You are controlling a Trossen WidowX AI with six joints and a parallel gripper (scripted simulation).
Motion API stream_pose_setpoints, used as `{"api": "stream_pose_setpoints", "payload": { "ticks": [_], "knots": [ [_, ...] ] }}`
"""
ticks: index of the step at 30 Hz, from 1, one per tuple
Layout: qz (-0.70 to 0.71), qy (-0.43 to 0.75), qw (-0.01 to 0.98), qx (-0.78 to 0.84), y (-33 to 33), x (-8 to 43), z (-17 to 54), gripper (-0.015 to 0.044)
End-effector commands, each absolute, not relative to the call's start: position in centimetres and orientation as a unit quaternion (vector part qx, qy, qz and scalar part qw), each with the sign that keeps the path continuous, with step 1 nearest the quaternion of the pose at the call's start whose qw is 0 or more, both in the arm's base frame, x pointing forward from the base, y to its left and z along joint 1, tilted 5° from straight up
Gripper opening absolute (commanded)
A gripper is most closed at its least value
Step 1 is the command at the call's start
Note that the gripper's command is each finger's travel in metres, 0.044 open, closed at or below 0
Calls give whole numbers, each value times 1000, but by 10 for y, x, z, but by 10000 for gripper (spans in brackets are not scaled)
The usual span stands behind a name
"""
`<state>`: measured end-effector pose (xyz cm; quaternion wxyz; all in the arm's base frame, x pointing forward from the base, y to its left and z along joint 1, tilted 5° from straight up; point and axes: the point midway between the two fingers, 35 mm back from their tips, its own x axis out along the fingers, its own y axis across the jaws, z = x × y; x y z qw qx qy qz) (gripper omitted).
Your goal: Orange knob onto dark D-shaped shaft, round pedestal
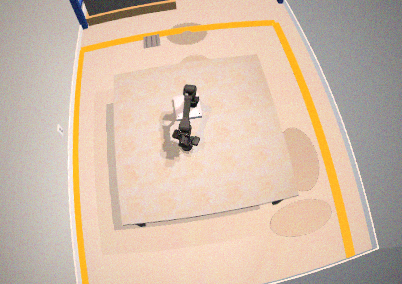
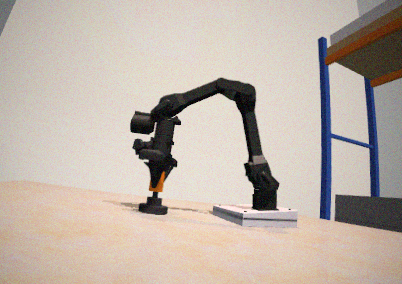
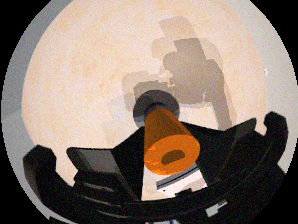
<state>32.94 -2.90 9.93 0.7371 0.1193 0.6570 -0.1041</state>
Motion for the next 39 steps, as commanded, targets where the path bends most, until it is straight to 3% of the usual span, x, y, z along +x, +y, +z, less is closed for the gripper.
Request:
{"api": "stream_pose_setpoints", "payload": {
  "ticks": [1, 39],
  "knots": [
    [-105, 655, 738, 122, -29, 330, 99, 0],
    [-173, 641, 721, 198, -29, 331, 100, 0]
  ]
}}
